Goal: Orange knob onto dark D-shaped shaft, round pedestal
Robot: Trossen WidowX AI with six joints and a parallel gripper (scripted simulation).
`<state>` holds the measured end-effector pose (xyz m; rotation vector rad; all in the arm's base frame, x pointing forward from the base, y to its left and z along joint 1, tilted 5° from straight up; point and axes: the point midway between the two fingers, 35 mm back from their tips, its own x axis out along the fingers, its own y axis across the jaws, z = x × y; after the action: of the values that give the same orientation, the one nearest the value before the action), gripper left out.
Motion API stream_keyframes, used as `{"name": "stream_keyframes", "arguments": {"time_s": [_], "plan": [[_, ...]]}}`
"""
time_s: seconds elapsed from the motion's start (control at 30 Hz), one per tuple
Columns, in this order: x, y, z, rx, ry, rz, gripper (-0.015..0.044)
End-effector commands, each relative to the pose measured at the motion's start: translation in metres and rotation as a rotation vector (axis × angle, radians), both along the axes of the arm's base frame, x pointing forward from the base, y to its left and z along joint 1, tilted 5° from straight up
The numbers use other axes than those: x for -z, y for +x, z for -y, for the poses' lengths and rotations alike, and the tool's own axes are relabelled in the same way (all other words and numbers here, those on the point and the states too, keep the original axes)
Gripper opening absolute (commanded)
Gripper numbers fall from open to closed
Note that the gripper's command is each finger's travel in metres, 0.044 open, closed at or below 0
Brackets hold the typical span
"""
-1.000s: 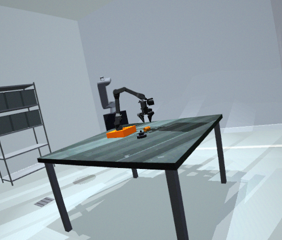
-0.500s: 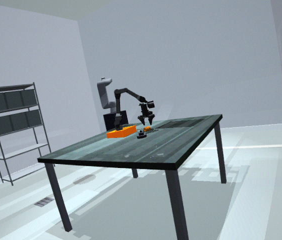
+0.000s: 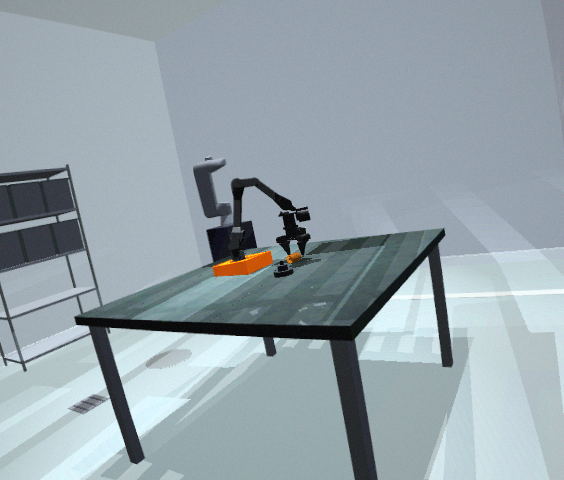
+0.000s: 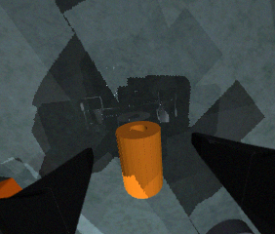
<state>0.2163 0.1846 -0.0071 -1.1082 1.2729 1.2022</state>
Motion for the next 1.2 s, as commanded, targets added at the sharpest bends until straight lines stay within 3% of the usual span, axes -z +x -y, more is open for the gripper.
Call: {"name": "stream_keyframes", "arguments": {"time_s": [0.0, 0.27, 0.53, 0.73, 1.17], "plan": [[0.007, -0.003, 0.001, 0.001, -0.003, -0.009, 0.0440], [0.018, -0.004, 0.002, 0.001, -0.003, -0.009, 0.0440], [0.018, -0.004, 0.002, 0.001, -0.003, -0.009, 0.0240], [0.018, -0.004, 0.002, 0.001, -0.003, -0.009, 0.0240], [0.017, -0.004, 0.002, 0.001, 0.004, -0.008, 0.0179]]}}
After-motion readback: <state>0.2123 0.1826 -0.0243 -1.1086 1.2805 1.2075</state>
